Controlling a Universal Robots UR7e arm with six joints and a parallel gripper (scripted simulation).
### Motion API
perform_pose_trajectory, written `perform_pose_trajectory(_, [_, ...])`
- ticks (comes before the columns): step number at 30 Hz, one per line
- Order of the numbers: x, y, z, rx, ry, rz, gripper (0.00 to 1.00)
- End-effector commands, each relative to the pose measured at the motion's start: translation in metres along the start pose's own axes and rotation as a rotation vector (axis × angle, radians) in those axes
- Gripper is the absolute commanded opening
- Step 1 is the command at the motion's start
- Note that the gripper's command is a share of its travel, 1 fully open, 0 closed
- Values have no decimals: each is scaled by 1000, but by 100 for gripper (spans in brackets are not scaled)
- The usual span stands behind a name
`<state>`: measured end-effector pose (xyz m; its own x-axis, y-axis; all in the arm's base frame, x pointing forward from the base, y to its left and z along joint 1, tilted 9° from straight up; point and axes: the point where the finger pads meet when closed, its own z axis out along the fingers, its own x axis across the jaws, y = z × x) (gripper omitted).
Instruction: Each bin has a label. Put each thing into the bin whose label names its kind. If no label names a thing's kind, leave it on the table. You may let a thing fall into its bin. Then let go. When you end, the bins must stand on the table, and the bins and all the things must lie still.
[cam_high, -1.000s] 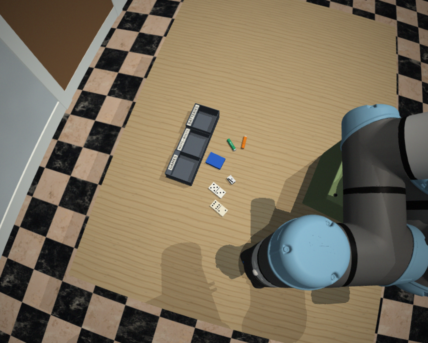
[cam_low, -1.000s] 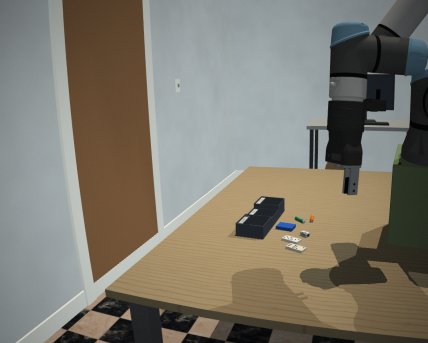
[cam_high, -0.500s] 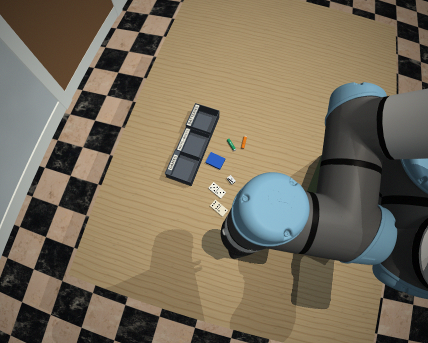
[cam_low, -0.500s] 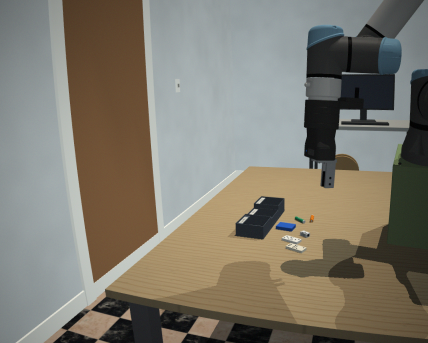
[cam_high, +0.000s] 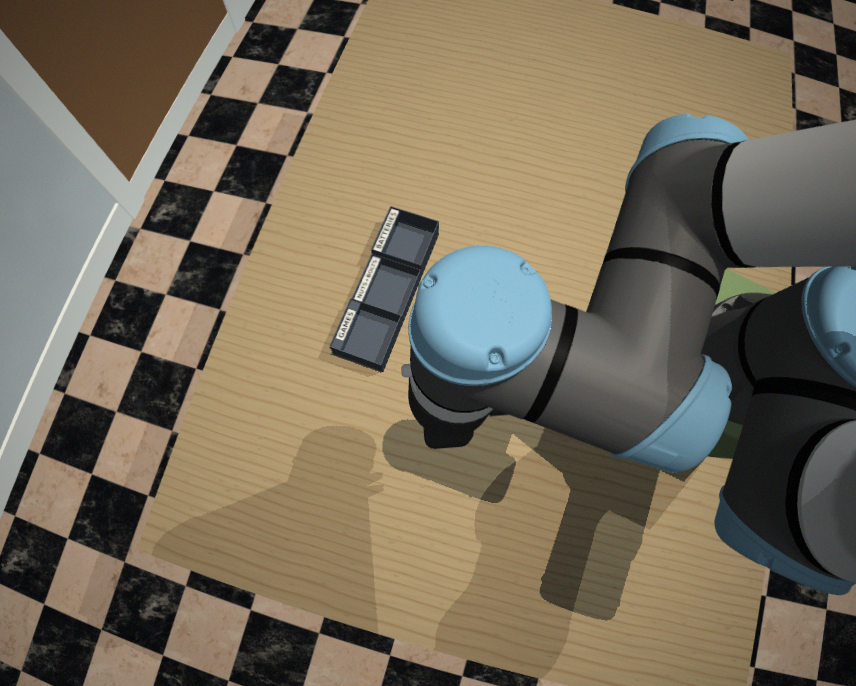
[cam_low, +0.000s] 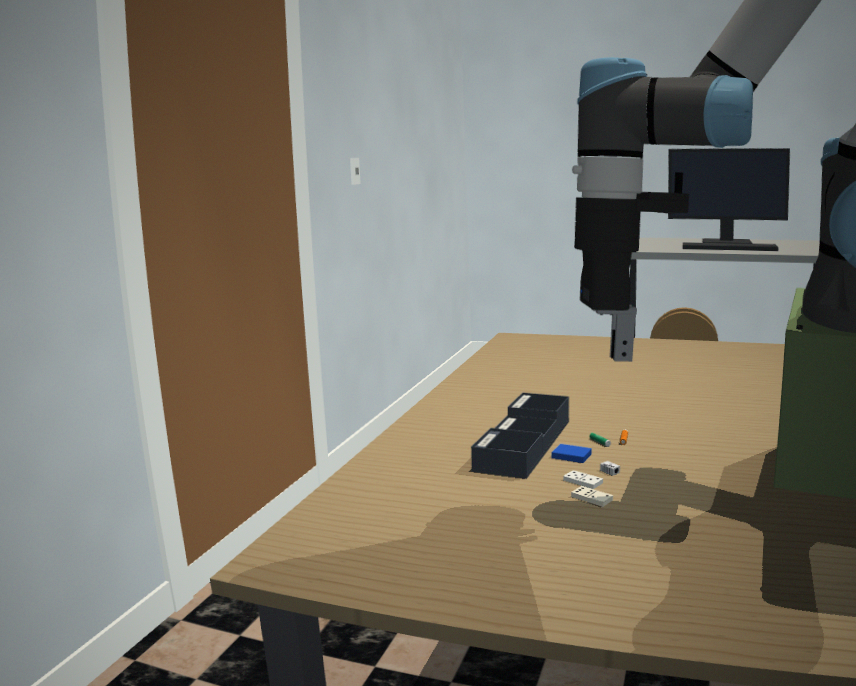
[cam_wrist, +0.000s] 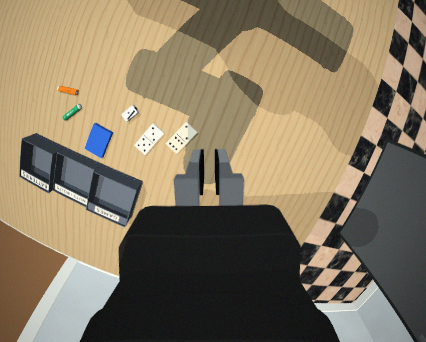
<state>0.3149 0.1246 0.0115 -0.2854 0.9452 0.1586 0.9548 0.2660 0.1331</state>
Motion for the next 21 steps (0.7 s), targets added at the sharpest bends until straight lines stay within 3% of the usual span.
perform_pose_trajectory(1, [-9,3,1,1,-1,12,31])
perform_pose_trajectory(5, [-42,8,0,12,-12,99,31])
perform_pose_trajectory(9, [-45,8,0,12,-12,99,31])
perform_pose_trajectory(13, [-78,10,-2,22,-20,185,31])
perform_pose_trajectory(18, [-82,10,-2,22,-20,185,31])
perform_pose_trajectory(21, [-107,8,-3,33,-26,272,31])
